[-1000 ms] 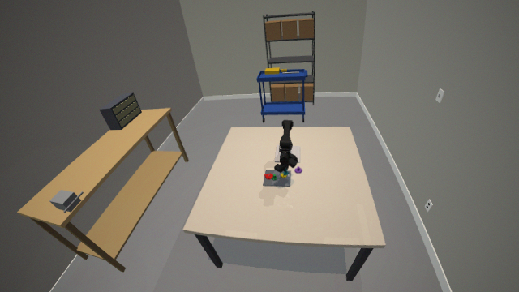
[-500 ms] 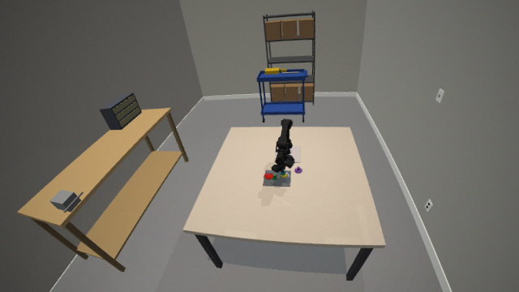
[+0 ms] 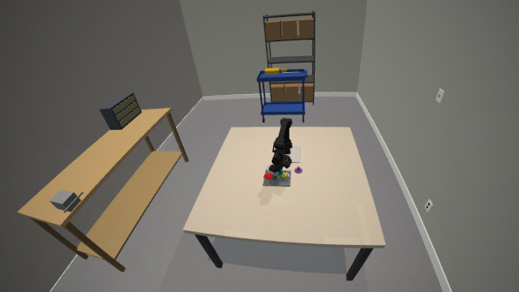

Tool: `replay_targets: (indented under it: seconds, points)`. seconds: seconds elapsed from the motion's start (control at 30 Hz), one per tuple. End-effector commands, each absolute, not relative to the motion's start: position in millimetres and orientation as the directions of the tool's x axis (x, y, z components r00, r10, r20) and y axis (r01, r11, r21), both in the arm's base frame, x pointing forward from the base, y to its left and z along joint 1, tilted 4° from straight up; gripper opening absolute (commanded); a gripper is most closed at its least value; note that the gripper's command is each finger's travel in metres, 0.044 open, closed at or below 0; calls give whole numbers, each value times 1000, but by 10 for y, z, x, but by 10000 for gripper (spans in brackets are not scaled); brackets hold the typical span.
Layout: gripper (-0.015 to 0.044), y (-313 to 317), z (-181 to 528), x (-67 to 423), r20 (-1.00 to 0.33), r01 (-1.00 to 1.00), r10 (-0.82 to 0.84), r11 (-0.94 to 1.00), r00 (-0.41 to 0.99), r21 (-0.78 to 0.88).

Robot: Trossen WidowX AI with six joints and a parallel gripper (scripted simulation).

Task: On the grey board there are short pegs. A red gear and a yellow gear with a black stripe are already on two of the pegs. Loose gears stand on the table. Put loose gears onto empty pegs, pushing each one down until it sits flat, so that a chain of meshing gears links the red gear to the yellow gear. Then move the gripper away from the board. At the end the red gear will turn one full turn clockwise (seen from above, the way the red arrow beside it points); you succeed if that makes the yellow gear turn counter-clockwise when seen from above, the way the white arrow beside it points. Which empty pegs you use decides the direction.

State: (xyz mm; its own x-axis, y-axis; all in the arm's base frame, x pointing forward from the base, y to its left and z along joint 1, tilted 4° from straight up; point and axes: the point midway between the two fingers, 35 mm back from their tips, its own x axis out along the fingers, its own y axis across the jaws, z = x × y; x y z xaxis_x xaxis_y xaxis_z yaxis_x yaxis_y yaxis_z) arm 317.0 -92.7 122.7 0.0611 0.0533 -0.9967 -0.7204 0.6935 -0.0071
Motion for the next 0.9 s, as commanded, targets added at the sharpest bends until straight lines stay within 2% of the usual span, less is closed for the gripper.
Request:
replay_targets:
  seconds: [0.0,0.43,0.87]
  points:
    - [0,-971,1185,3109,-996,-722,55,692,64,-8]
    - [0,-1004,1155,3070,-996,-749,55,662,63,-11]
    - [0,-1002,1155,3069,-996,-930,55,365,63,-39]
